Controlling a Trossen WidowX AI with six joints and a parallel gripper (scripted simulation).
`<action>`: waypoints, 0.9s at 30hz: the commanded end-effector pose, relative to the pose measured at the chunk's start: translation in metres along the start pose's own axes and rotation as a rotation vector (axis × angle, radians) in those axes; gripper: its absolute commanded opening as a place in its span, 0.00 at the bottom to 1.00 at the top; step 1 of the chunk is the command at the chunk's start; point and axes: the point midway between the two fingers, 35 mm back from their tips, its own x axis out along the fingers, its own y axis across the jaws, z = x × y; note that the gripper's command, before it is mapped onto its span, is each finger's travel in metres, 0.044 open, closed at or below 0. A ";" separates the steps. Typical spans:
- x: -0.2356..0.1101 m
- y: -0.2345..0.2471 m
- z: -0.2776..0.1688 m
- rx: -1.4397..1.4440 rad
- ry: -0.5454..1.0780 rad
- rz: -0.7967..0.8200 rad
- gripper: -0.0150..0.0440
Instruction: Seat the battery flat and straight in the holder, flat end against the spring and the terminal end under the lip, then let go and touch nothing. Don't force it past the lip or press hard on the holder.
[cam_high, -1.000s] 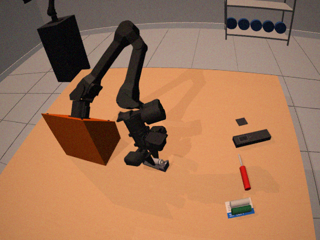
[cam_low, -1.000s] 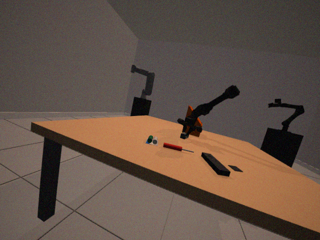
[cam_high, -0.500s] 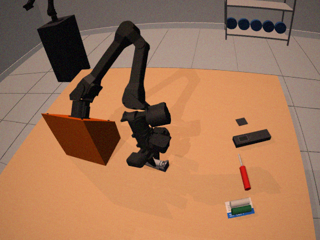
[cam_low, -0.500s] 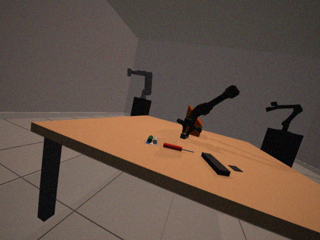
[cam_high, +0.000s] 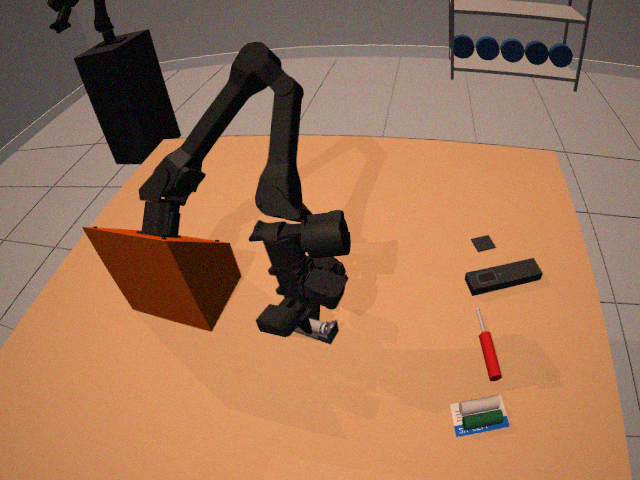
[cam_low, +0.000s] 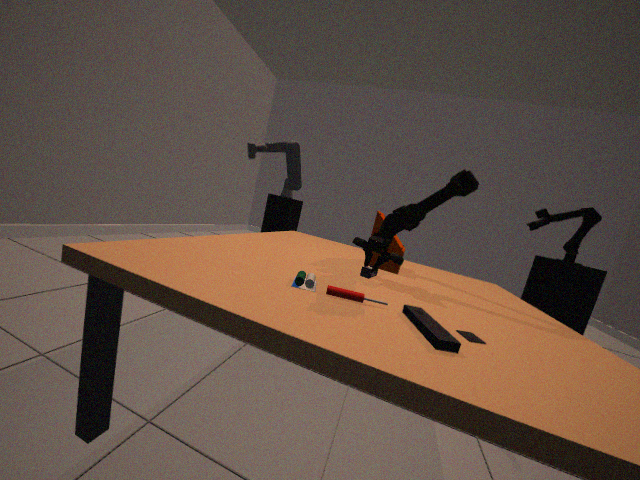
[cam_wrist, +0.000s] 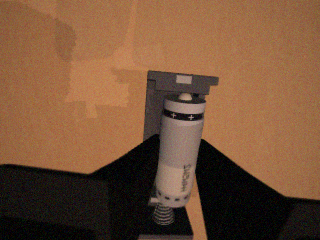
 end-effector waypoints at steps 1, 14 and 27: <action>0.002 -0.001 -0.007 0.005 0.050 0.000 0.38; 0.002 0.003 -0.007 -0.005 0.125 -0.005 0.38; 0.002 0.005 -0.003 -0.011 0.169 -0.014 0.38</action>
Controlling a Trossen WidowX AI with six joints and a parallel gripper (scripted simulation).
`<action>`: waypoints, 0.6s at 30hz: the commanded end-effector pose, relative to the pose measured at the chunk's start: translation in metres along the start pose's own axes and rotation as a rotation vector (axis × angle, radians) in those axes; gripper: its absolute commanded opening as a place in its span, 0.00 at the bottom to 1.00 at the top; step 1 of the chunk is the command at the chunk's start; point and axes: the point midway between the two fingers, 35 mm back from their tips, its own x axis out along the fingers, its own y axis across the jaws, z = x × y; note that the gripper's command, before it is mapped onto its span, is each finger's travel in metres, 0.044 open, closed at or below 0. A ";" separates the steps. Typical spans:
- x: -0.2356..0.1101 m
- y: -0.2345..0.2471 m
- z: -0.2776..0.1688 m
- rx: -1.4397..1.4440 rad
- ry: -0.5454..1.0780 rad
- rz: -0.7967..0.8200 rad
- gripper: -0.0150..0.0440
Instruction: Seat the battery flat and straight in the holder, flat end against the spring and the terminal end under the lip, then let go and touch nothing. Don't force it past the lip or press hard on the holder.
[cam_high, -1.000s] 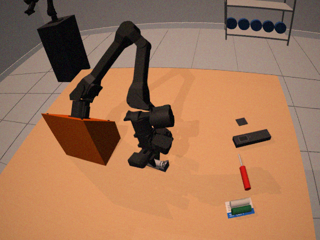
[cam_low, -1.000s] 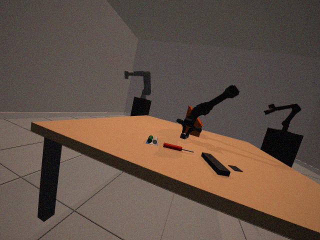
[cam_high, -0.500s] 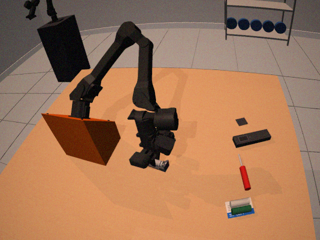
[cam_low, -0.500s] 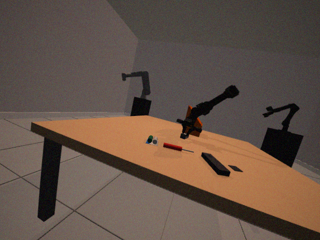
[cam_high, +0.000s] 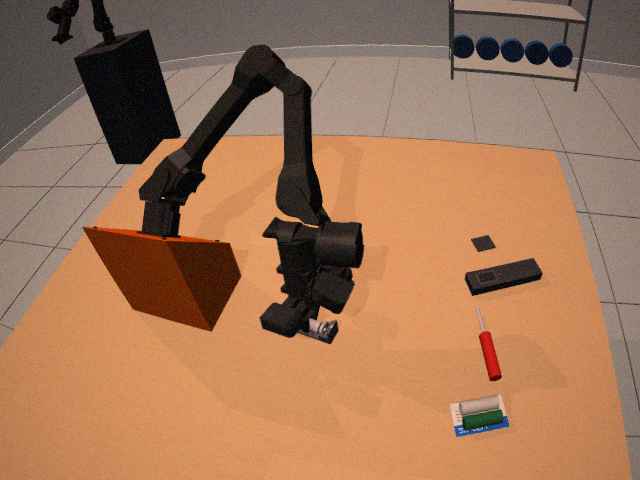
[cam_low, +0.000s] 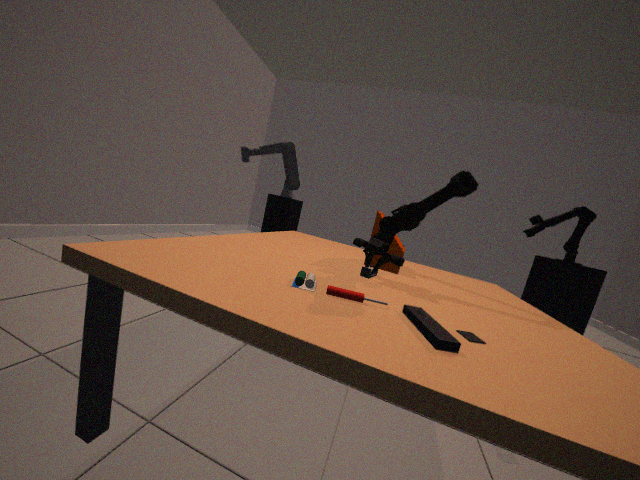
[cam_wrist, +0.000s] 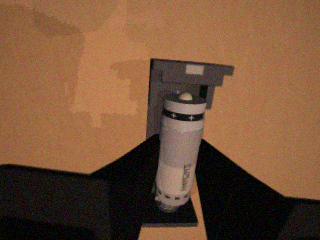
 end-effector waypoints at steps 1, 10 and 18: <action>0.001 0.002 -0.001 0.000 0.018 0.005 0.38; 0.001 0.002 0.007 -0.001 0.020 0.001 0.38; 0.001 0.002 0.013 -0.002 0.019 -0.004 0.38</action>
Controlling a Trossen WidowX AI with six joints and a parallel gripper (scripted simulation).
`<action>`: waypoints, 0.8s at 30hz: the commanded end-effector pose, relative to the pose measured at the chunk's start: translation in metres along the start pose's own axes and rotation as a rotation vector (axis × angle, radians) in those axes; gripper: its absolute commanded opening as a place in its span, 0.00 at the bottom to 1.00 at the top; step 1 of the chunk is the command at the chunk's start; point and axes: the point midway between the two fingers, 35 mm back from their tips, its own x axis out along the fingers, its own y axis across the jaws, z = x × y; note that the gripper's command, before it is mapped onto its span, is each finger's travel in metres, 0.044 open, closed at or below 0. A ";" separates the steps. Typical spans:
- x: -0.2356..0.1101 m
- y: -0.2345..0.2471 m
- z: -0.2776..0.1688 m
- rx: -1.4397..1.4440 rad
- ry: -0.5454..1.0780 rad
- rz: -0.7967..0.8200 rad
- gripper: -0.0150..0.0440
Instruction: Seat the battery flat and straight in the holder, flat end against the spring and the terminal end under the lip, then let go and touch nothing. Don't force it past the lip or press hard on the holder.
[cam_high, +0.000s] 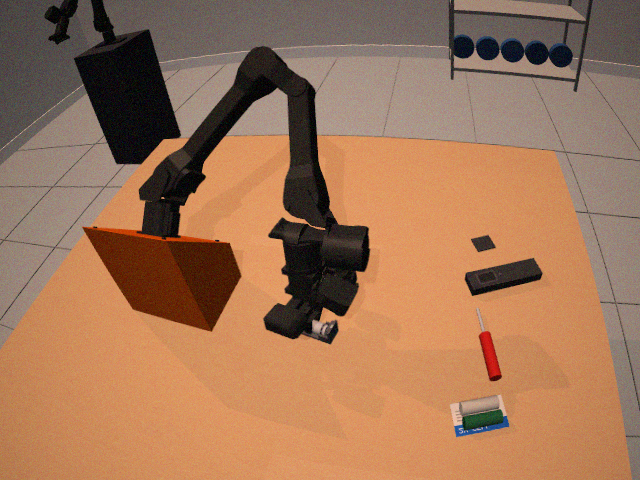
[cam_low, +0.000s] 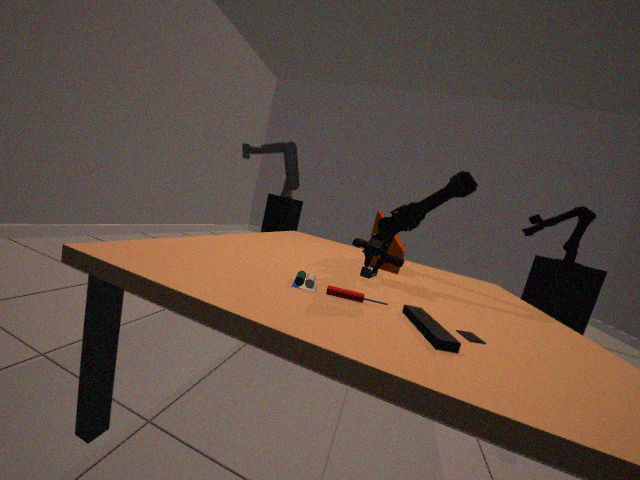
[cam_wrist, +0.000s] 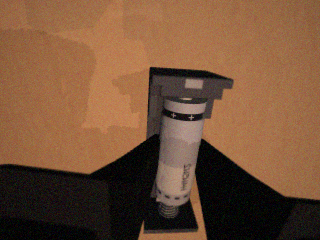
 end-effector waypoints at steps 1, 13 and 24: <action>-0.001 0.001 0.007 -0.008 -0.007 0.001 0.38; -0.002 0.001 0.007 -0.010 -0.002 0.000 0.38; -0.002 0.001 0.007 -0.009 0.007 0.000 0.38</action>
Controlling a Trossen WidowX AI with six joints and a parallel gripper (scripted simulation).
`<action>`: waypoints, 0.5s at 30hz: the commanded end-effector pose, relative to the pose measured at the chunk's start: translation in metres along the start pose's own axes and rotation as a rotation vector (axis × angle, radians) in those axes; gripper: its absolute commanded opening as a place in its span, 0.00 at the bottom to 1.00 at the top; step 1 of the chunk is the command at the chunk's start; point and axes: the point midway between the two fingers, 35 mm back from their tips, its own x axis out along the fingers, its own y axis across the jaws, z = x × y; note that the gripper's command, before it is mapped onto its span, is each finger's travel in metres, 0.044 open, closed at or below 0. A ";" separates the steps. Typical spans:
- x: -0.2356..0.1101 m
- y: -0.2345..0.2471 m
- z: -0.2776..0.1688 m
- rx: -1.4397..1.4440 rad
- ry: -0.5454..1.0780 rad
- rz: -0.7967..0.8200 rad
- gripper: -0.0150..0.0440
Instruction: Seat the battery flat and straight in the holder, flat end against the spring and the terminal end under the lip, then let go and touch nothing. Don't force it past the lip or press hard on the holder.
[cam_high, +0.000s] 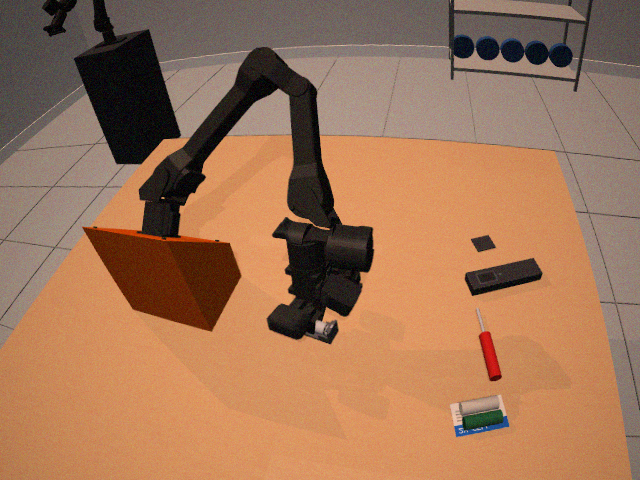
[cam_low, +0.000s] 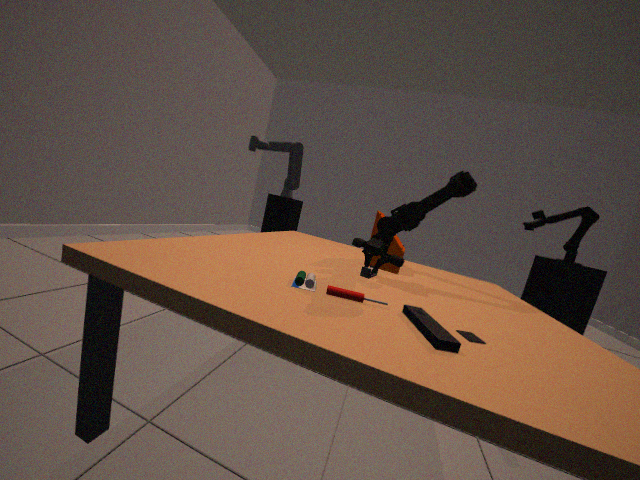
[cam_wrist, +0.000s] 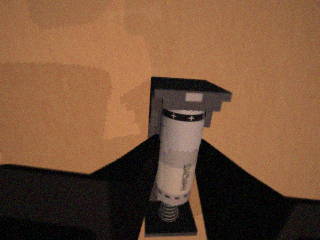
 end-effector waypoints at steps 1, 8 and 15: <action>0.000 0.000 0.002 -0.004 0.002 0.000 0.38; 0.001 0.000 0.002 -0.004 0.004 0.000 0.38; 0.001 0.000 0.002 -0.004 0.005 0.000 0.55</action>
